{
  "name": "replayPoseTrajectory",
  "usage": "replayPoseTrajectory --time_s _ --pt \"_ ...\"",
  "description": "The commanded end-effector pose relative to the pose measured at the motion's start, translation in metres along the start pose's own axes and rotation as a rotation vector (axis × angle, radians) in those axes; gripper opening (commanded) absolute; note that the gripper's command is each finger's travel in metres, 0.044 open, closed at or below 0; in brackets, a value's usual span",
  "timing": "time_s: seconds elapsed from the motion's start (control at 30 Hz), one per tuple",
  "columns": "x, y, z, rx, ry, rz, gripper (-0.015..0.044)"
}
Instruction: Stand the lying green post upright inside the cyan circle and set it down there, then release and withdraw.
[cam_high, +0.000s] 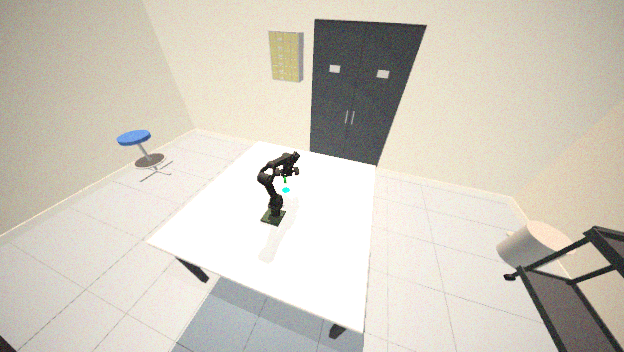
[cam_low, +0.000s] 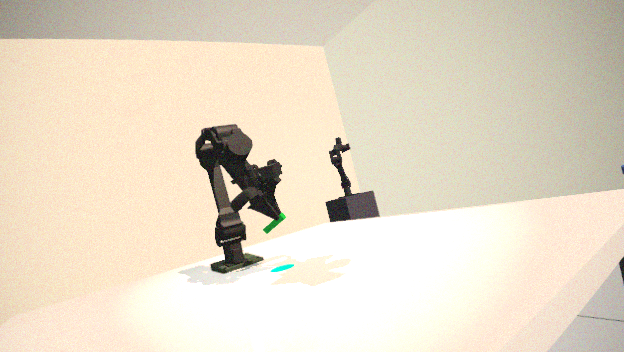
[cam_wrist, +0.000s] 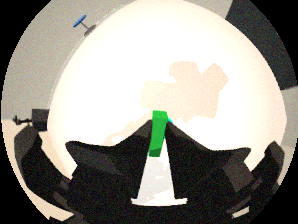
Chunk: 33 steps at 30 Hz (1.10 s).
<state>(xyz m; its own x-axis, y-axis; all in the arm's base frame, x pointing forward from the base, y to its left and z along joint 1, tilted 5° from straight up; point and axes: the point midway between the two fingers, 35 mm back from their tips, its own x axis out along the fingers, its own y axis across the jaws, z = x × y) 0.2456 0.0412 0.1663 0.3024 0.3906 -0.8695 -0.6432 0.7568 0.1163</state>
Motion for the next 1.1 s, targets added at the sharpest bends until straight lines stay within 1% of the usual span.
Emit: replayPoseTrajectory --time_s 0.0,1.07 --pt "0.0009 -0.0006 0.0004 0.002 -0.039 0.010 0.0023" --pt "0.0021 -0.0076 0.0005 0.020 -0.279 0.045 0.0023"
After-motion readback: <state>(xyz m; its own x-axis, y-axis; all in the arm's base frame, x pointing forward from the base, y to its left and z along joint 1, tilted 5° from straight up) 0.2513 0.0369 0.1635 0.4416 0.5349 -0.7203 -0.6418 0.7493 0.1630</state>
